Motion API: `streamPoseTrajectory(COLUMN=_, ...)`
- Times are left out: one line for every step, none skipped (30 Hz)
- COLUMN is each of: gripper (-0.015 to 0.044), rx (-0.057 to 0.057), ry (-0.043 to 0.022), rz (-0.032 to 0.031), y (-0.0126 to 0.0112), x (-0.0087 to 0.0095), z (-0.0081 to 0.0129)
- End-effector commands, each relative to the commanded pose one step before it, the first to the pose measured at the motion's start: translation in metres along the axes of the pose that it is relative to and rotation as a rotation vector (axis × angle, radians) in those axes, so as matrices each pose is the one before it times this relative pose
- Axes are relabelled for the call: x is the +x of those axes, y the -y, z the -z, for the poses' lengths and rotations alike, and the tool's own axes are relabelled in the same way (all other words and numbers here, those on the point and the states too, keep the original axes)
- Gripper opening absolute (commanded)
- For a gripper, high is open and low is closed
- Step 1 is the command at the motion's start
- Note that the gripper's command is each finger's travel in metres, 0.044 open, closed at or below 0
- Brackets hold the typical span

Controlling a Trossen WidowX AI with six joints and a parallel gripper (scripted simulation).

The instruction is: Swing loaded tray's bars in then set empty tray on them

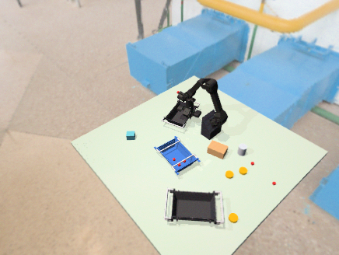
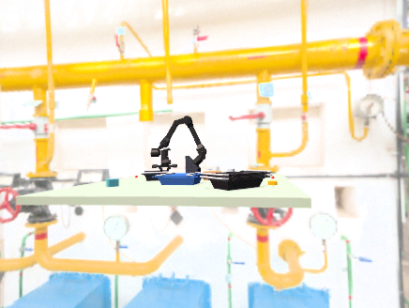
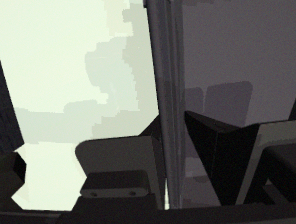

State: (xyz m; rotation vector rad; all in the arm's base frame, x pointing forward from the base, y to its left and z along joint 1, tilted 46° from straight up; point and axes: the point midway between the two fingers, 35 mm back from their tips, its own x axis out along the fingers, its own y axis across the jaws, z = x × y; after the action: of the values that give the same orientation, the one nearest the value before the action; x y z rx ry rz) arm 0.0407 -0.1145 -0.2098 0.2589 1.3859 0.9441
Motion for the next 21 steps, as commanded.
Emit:
streamPoseTrajectory(gripper=0.0008, rx=0.0007, ry=0.00353, rz=-0.00854, y=-0.00104, x=-0.00502, z=-0.00072)
streamPoseTrajectory(gripper=0.0001, rx=0.0, ry=-0.00004, rz=0.00007, y=0.00048, x=-0.00389, z=0.00009)
streamPoseTrajectory(gripper=0.0, rx=0.0, ry=-0.00005, rz=0.00008, y=0.00053, x=-0.00488, z=0.0001)
streamPoseTrajectory(gripper=0.0, rx=0.0, ry=-0.00006, rz=0.00009, y=0.00052, x=-0.00592, z=0.0001)
streamPoseTrajectory(gripper=0.0, rx=0.0, ry=-0.00006, rz=0.00008, y=0.00043, x=-0.00667, z=0.00009)
streamPoseTrajectory(gripper=0.0, rx=0.0, ry=-0.00006, rz=0.00007, y=0.00027, x=-0.00693, z=0.00007)
streamPoseTrajectory(gripper=0.0, rx=0.0, ry=-0.00005, rz=0.00005, y=0.0001, x=-0.00701, z=0.00004)
streamPoseTrajectory(gripper=0.0, rx=0.0, ry=-0.00005, rz=0.00003, y=-0.00008, x=-0.00705, z=0.00001)
streamPoseTrajectory(gripper=0.0, rx=0.0, ry=-0.00004, rz=0.00001, y=-0.00026, x=-0.00709, z=-0.00002)
streamPoseTrajectory(gripper=0.0, rx=0.0, ry=-0.00004, rz=-0.00001, y=-0.00044, x=-0.00712, z=-0.00005)
streamPoseTrajectory(gripper=0.0, rx=0.0, ry=-0.00003, rz=-0.00002, y=-0.00063, x=-0.00715, z=-0.00008)
streamPoseTrajectory(gripper=0.0, rx=0.0, ry=-0.00002, rz=-0.00003, y=-0.00065, x=-0.00586, z=-0.00009)
streamPoseTrajectory(gripper=0.0, rx=0.0, ry=-0.00001, rz=-0.00003, y=-0.00045, x=-0.00355, z=-0.00007)
streamPoseTrajectory(gripper=0.0, rx=0.0, ry=0.0, rz=-0.00001, y=-0.00016, x=-0.00118, z=-0.00002)
streamPoseTrajectory(gripper=0.0, rx=0.0, ry=0.0, rz=0.0, y=0.0, x=0.0, z=0.0)
streamPoseTrajectory(gripper=0.0, rx=0.0, ry=0.0, rz=0.0, y=0.0, x=0.0, z=0.0)
streamPoseTrajectory(gripper=0.0, rx=0.0, ry=0.0, rz=0.0, y=0.0, x=0.0, z=0.0)
streamPoseTrajectory(gripper=0.0, rx=0.0, ry=0.0, rz=0.0, y=0.0, x=0.0, z=0.0)
streamPoseTrajectory(gripper=0.0, rx=0.0, ry=0.0, rz=0.0, y=0.0, x=0.0, z=0.0)
streamPoseTrajectory(gripper=0.0, rx=0.0, ry=0.0, rz=0.0, y=0.0, x=0.0, z=0.0)
streamPoseTrajectory(gripper=0.0, rx=0.0, ry=0.0, rz=0.0, y=0.0, x=0.0, z=0.0)
